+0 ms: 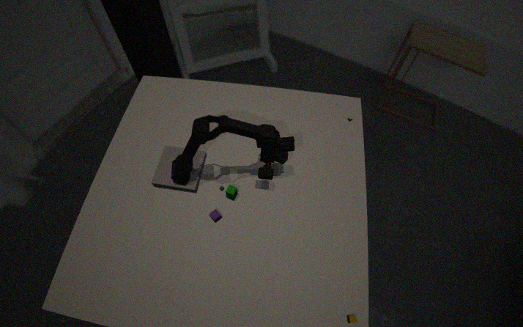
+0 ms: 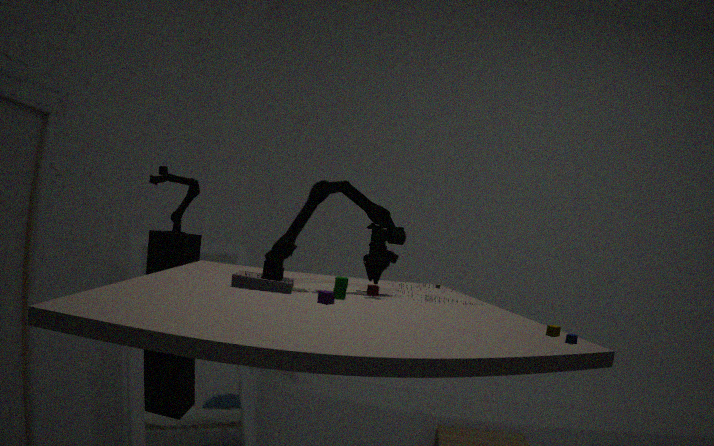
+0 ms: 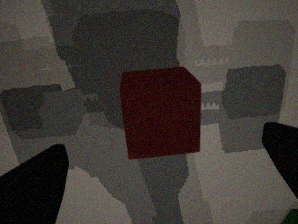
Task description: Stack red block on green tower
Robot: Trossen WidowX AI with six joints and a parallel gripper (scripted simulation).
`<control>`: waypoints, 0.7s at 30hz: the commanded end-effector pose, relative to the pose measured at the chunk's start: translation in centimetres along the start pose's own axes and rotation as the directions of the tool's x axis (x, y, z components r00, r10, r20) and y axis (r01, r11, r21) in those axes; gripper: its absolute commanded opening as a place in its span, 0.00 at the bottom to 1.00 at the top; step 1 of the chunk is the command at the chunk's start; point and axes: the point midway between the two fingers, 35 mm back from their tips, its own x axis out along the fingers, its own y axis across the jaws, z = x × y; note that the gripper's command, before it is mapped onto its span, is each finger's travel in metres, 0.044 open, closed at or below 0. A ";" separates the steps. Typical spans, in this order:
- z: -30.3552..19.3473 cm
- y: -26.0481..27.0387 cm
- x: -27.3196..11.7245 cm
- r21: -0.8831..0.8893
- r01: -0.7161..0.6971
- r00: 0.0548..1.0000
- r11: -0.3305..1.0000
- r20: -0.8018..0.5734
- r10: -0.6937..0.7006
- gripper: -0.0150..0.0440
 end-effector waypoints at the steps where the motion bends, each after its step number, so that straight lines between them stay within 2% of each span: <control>1: 0.2 0.0 0.0 -0.002 0.003 1.000 1.000 0.015 -0.003 1.00; 21: 0.3 0.0 3.3 -0.002 0.002 1.000 1.000 0.015 -0.002 1.00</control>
